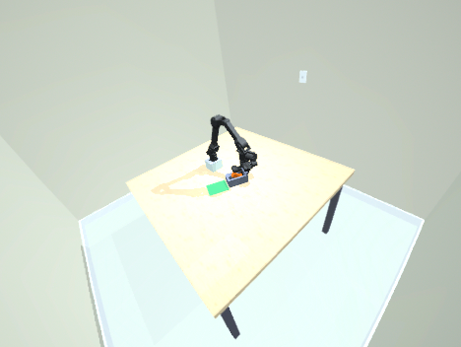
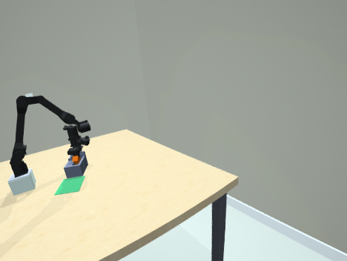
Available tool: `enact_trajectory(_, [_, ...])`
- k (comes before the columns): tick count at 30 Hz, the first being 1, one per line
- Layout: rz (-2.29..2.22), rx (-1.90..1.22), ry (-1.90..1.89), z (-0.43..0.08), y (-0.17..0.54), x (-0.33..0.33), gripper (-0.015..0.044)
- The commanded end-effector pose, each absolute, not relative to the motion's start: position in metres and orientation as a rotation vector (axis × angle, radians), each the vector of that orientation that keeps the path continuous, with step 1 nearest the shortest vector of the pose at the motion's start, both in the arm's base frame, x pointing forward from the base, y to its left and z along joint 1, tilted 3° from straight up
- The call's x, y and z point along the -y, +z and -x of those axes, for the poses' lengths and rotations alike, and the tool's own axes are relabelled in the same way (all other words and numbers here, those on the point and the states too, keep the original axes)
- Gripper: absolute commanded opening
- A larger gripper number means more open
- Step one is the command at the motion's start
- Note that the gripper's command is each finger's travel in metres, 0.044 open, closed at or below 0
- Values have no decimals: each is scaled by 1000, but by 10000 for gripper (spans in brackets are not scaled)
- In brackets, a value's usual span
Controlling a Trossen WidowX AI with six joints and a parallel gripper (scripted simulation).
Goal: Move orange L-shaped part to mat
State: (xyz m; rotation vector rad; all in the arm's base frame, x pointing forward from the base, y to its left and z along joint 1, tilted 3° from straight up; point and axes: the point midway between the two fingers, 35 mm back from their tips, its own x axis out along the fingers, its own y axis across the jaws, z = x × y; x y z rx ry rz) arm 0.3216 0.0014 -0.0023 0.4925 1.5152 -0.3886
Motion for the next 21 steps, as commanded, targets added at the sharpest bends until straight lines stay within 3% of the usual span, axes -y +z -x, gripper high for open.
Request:
enact_trajectory(1, [-490, -1525, -399, -318, -6, -1, 180])
enact_trajectory(21, [-491, -1524, -399, -326, 27, -7, 180])
